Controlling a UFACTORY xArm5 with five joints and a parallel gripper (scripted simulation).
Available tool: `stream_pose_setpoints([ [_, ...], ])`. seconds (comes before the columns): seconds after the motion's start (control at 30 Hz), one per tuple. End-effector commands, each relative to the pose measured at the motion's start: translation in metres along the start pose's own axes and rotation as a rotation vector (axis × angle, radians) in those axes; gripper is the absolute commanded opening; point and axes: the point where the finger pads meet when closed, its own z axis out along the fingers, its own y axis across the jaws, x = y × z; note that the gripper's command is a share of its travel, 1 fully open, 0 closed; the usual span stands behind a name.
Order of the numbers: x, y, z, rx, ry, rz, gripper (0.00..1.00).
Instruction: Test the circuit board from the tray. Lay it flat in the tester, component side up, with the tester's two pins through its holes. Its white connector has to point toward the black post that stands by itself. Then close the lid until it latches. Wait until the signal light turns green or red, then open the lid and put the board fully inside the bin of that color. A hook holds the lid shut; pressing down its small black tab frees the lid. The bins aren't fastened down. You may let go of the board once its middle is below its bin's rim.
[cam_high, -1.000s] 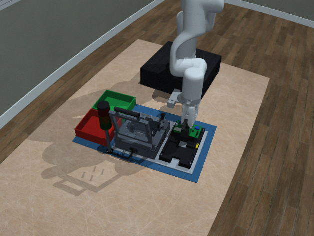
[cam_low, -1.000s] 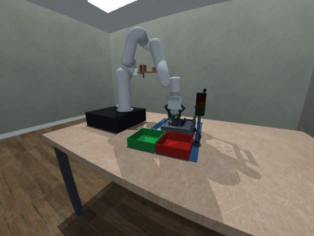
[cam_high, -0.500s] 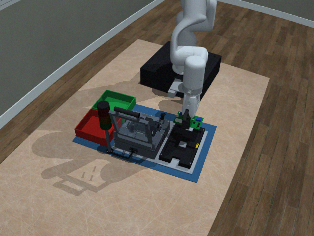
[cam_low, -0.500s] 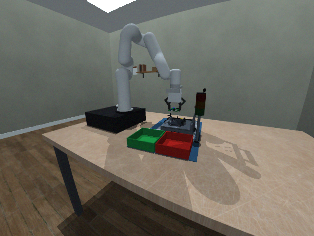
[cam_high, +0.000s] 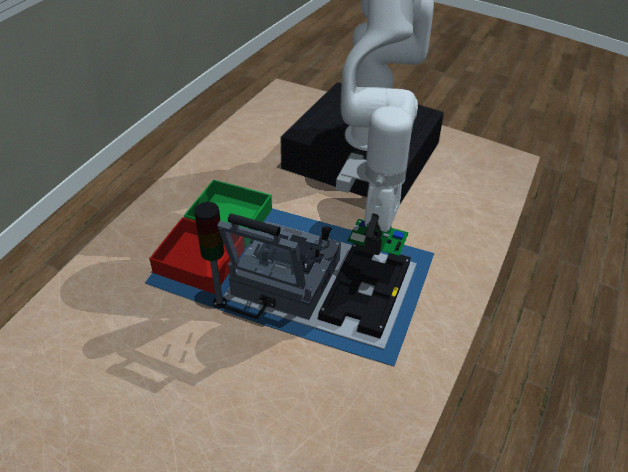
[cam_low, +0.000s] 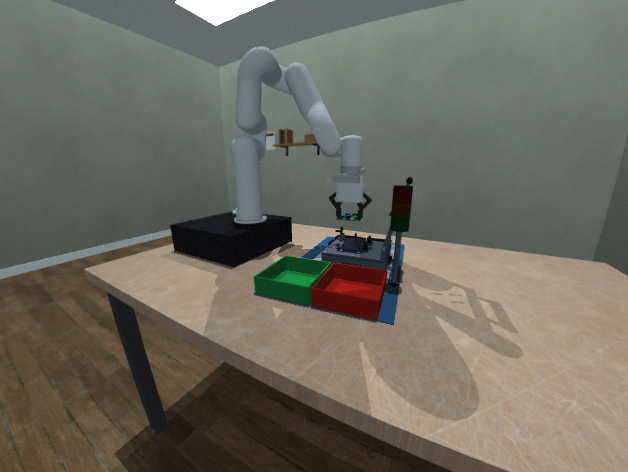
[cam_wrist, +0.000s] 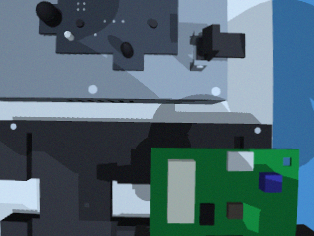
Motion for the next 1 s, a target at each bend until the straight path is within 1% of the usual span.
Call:
stream_pose_setpoints([
  [0.0,-0.0005,-0.0013,-0.0012,0.003,-0.001,-0.001,0.79],
  [0.53,-0.0005,-0.0013,-0.0012,0.004,-0.001,-0.063,0.79],
  [0.77,-0.0005,-0.0013,-0.0012,0.004,-0.001,-0.154,0.79],
  [0.97,-0.0005,-0.0013,-0.0012,0.004,-0.001,-0.272,0.79],
])
